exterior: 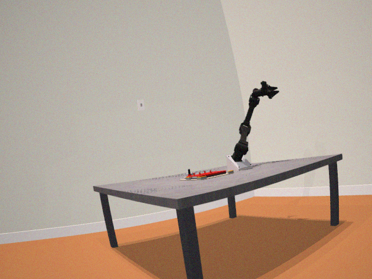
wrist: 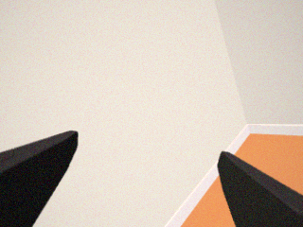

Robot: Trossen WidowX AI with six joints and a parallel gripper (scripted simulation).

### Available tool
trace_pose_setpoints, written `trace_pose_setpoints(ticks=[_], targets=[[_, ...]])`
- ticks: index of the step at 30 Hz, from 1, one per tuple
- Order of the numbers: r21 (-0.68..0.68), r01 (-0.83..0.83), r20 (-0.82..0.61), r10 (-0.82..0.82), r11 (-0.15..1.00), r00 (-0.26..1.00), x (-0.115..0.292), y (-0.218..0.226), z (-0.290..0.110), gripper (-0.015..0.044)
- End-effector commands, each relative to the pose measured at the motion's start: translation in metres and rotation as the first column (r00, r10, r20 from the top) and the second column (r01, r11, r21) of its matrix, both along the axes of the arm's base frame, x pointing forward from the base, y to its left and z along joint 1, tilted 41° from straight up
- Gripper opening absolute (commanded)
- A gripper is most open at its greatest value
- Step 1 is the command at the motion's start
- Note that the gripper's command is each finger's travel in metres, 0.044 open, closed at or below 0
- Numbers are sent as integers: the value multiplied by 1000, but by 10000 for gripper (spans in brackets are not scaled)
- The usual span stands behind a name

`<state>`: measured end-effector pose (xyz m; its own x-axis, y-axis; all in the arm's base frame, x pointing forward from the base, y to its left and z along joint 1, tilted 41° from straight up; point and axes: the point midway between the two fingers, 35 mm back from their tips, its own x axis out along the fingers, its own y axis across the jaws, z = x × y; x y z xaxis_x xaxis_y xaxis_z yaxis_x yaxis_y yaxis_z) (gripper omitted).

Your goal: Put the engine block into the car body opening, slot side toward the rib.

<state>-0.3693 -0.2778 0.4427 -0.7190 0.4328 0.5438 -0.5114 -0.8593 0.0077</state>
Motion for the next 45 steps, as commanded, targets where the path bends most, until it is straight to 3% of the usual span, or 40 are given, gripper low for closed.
trace_pose_setpoints(ticks=[1, 6, 11, 15, 21, 26, 45], targets=[[0, 0, 0, 0, 1000, 1000, 0, 0, 0, 426], [-38, 12, -45, -14, 999, 999, 7, 19, 21, 440], [-125, 37, -150, -56, 991, 987, 29, 66, 67, 440], [-123, 116, -174, -137, 986, 975, 31, 98, 78, 440], [-245, 165, -287, -234, 955, 929, 67, 164, 119, 440], [-250, 186, -359, -269, 950, 893, 82, 185, 129, 440], [-548, 213, -628, -566, 809, 534, 264, 341, 186, 440]])
